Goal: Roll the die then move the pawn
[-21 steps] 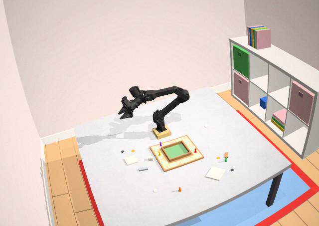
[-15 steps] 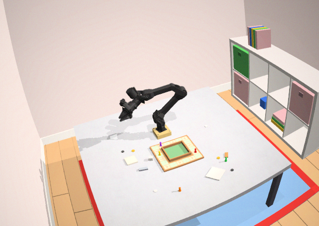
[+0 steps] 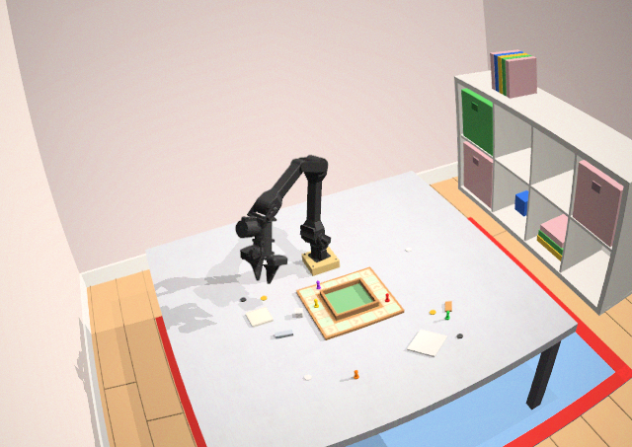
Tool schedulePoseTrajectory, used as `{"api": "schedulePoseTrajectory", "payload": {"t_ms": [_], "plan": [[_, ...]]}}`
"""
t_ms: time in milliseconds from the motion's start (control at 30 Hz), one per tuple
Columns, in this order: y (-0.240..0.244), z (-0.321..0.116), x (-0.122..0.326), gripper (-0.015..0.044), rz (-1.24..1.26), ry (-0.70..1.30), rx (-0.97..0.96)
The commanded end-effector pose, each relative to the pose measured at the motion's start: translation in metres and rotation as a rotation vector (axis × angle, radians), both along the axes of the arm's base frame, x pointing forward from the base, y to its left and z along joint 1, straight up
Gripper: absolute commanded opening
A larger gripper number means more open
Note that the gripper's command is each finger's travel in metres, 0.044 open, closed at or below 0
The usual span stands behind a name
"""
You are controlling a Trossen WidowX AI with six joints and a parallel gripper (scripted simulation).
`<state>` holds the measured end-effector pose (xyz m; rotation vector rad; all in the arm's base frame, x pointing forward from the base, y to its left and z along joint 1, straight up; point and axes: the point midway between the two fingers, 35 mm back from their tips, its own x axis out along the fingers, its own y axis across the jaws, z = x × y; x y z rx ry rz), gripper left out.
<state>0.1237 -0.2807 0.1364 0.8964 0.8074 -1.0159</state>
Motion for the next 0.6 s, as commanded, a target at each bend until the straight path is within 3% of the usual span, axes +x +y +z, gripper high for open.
{"api": "schedulePoseTrajectory", "payload": {"t_ms": [0,200,567], "plan": [[0.018,-0.024,0.041,0.0275,0.307,0.184,0.087],[0.056,-0.056,0.092,0.0275,0.768,0.441,0.186],[0.061,-0.071,0.094,0.0275,0.782,0.449,0.189]]}}
